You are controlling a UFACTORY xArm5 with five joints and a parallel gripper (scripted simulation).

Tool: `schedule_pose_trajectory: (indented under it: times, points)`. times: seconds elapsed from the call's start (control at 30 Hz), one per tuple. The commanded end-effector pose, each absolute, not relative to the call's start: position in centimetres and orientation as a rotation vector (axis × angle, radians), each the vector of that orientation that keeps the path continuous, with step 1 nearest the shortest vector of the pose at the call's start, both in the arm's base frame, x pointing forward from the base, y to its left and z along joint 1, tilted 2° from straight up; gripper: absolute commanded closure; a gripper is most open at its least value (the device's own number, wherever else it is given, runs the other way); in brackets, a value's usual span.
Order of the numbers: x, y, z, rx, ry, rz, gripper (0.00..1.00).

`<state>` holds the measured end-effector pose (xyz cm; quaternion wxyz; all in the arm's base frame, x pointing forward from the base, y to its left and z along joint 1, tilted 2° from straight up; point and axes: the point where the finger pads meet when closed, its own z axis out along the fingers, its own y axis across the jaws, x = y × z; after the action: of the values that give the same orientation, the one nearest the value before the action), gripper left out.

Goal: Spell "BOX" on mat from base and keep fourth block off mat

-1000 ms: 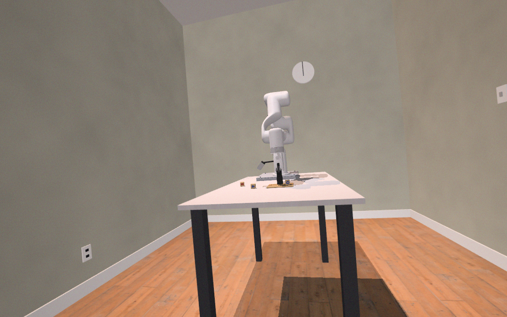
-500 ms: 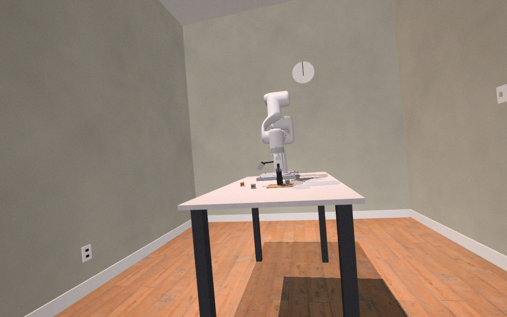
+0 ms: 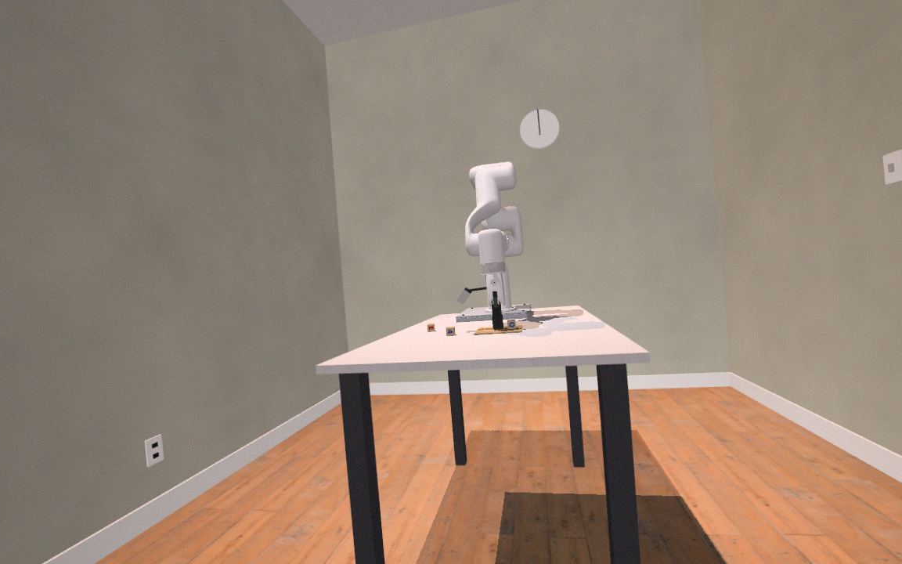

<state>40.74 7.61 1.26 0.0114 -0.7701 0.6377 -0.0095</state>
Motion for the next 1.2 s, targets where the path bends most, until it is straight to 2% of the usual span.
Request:
schedule_pose_trajectory:
  times: [0.0,0.73,0.77,0.83,0.87,0.93,0.97,1.1,1.13,1.17]
  points:
    - [40.87,7.63,1.36,-2.400,1.987,-0.033,0.79]
    - [40.87,7.63,1.36,-2.400,1.987,-0.033,0.79]
    - [40.87,7.63,1.36,-2.400,1.987,-0.033,0.74]
    - [40.87,7.63,1.36,-2.400,1.987,-0.033,0.74]
    - [40.87,7.63,1.36,-2.400,1.987,-0.033,0.70]
    - [40.87,7.63,1.36,-2.400,1.987,-0.033,0.70]
    - [40.87,7.63,1.36,-2.400,1.987,-0.033,0.66]
    - [40.87,7.63,1.36,-2.400,1.987,-0.033,0.66]
    - [40.87,7.63,1.36,-2.400,1.987,-0.033,0.62]
    - [40.87,7.63,1.36,-2.400,1.987,-0.033,0.62]
